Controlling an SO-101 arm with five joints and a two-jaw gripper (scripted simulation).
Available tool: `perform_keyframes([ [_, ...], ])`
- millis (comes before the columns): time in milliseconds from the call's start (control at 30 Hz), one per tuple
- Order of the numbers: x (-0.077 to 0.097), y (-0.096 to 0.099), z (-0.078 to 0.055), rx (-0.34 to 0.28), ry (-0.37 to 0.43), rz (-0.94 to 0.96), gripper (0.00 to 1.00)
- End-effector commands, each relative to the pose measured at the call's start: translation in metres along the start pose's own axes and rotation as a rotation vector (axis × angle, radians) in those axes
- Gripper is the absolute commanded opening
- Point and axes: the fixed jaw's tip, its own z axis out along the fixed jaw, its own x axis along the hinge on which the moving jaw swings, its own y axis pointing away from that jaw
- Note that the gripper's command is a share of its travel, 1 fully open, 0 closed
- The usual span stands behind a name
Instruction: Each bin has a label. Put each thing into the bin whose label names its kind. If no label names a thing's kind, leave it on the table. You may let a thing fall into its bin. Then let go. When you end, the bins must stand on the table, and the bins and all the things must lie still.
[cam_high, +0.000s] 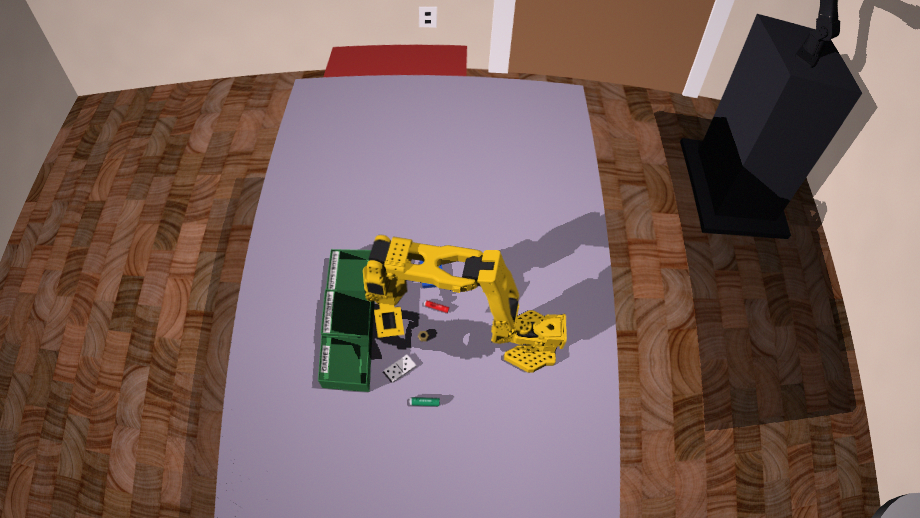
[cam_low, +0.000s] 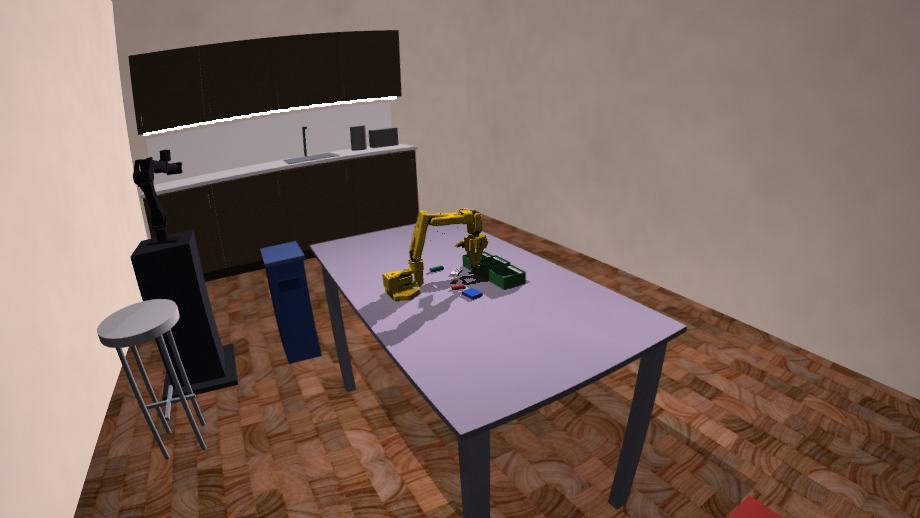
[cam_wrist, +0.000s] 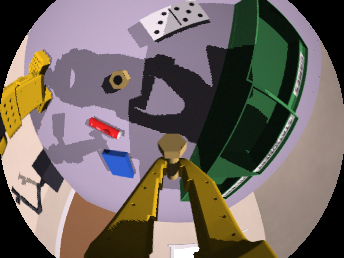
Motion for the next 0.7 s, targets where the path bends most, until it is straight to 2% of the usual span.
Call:
perform_keyframes([
  [0, 0.007, -0.006, -0.009, 0.035, 0.012, -0.033, 0.00],
  [267, 0.016, -0.010, -0.014, 0.042, 0.019, -0.143, 0.00],
  [667, 0.018, -0.011, -0.015, 0.045, 0.022, -0.166, 0.00],
])
